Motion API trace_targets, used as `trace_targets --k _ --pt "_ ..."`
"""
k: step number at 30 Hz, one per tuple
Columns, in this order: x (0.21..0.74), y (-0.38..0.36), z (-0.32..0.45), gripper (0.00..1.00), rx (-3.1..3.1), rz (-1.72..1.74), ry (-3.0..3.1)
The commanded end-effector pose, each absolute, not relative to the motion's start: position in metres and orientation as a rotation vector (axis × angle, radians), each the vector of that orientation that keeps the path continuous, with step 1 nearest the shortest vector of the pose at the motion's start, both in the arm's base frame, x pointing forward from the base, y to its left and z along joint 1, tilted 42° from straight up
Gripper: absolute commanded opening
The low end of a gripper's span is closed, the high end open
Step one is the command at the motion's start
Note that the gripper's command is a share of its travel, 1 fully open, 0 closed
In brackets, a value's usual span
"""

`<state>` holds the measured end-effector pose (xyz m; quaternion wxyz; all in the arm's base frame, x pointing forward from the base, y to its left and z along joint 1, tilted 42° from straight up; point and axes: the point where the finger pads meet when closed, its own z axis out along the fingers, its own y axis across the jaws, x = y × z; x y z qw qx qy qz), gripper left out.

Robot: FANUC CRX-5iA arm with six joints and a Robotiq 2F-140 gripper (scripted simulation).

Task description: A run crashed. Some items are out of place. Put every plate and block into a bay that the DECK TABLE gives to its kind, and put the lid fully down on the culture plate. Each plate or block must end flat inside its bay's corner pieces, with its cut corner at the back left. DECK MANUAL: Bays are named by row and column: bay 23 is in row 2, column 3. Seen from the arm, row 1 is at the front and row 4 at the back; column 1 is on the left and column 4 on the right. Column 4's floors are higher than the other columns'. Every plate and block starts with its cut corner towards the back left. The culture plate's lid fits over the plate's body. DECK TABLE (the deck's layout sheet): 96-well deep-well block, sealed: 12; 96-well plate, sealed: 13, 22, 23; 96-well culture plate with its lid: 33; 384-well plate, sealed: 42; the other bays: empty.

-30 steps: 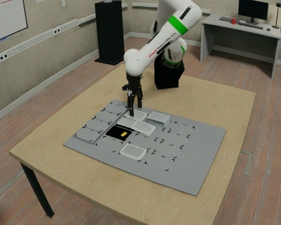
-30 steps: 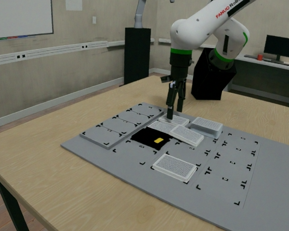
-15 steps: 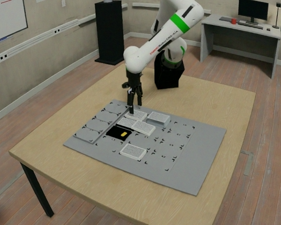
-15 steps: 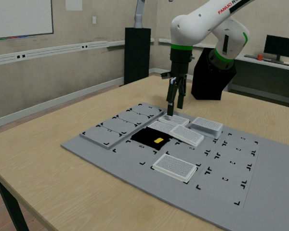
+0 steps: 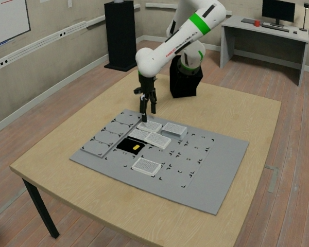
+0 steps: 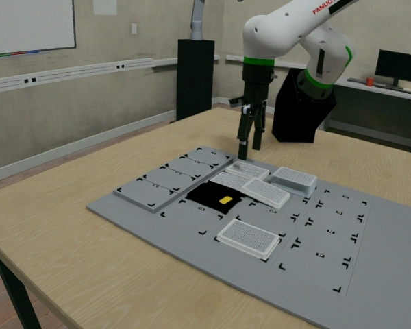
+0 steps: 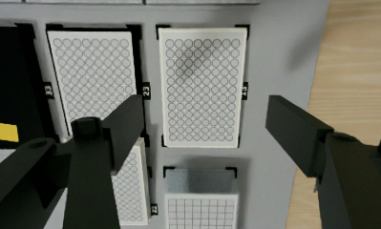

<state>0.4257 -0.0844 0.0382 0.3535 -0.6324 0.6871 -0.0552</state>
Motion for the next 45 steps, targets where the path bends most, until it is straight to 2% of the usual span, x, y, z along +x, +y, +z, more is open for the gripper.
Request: trace_targets --k 1,14,45 --pt "0.424 -0.086 0.041 0.7 -1.635 -0.144 1.777" --pt "0.423 -0.087 0.042 0.7 -1.635 -0.144 1.777" --pt "0.481 -0.03 0.113 0.7 -1.619 -0.136 1.791"
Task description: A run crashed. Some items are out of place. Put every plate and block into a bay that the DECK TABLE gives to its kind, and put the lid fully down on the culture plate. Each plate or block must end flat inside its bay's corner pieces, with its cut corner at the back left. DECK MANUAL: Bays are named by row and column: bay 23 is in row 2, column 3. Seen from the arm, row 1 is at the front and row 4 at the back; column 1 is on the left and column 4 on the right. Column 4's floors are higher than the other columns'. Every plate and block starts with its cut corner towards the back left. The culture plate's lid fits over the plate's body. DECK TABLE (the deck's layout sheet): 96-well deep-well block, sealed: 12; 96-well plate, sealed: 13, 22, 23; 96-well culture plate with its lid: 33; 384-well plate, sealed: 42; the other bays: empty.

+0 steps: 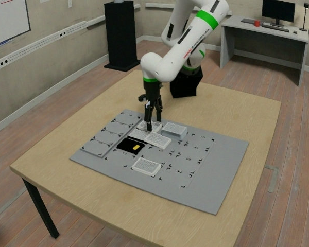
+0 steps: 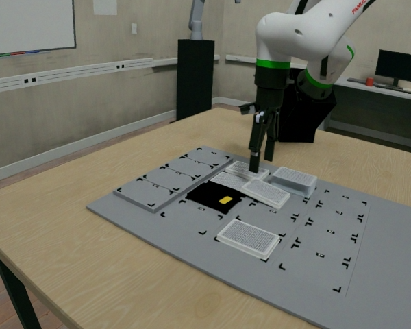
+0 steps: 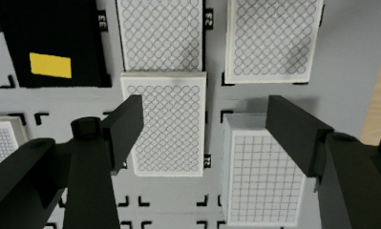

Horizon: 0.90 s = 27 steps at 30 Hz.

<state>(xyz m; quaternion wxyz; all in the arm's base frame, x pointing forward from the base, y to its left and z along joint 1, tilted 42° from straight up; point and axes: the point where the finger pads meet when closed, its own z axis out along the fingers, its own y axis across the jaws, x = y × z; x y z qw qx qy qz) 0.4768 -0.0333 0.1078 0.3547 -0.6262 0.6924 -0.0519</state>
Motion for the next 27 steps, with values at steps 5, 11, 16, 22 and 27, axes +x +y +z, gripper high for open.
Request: trace_targets --k 5,11,16,22,27 --pt "0.492 -0.019 0.127 0.7 -1.619 -0.136 1.791" --pt "0.503 -0.009 0.14 0.7 -1.619 -0.136 1.791" --pt "0.507 -0.004 0.145 0.7 -1.619 -0.136 1.791" --pt "0.508 -0.004 0.144 0.7 -1.619 -0.136 1.791" --pt "0.511 -0.001 0.139 0.7 -1.619 -0.136 1.791"
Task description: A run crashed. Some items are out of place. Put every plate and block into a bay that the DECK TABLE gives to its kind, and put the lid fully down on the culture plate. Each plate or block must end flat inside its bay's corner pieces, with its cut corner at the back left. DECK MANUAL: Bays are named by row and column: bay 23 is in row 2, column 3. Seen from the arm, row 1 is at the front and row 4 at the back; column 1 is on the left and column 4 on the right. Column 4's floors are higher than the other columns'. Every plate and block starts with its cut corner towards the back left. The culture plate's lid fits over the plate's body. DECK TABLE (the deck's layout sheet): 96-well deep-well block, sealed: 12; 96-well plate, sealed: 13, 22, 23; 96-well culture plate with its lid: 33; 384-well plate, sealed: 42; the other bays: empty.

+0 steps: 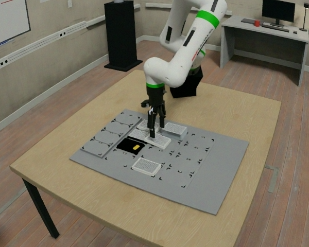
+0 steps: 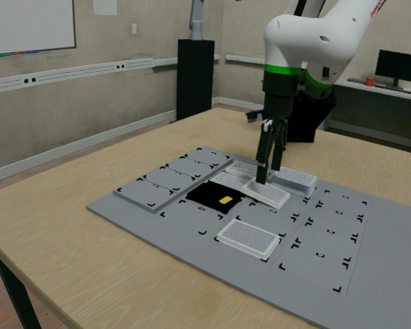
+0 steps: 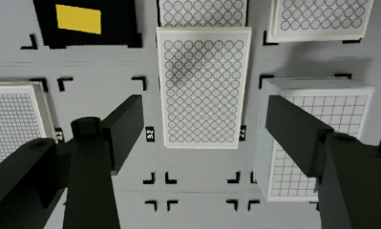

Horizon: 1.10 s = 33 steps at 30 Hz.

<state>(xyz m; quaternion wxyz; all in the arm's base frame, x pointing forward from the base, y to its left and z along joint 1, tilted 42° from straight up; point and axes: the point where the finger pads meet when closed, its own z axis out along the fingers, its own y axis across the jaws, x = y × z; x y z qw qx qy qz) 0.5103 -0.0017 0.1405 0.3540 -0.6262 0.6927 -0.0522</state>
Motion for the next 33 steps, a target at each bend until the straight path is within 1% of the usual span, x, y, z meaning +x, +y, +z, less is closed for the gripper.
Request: trace_targets --k 1,33 --pt "0.511 -0.001 0.139 0.7 -1.619 -0.136 1.791" --pt "0.53 0.011 0.115 0.7 -1.619 -0.136 1.791"
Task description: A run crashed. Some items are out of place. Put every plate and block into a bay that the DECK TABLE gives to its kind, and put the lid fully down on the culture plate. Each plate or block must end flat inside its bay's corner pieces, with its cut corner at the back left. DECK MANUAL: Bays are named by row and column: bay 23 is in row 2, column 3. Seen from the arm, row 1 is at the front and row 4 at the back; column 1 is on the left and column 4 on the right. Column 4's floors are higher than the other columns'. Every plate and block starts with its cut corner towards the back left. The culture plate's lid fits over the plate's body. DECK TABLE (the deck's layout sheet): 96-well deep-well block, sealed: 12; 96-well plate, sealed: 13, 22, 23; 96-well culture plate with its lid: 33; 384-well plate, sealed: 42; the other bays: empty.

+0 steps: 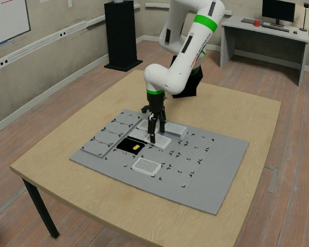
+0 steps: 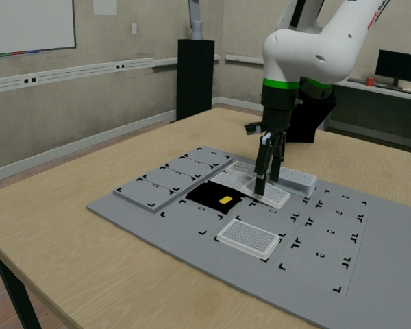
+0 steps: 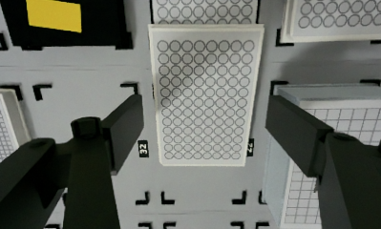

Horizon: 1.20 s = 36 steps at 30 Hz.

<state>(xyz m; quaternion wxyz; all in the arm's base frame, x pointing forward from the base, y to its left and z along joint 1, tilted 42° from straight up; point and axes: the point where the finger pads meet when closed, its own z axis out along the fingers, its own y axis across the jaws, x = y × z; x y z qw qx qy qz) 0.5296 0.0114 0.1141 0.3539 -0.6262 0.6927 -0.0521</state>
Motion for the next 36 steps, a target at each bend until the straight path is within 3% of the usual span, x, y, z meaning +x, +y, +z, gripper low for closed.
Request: trace_targets --k 1,36 --pt "0.53 0.011 0.115 0.7 -1.619 -0.136 1.791" --pt "0.541 0.018 0.1 0.7 -1.619 -0.136 1.791"
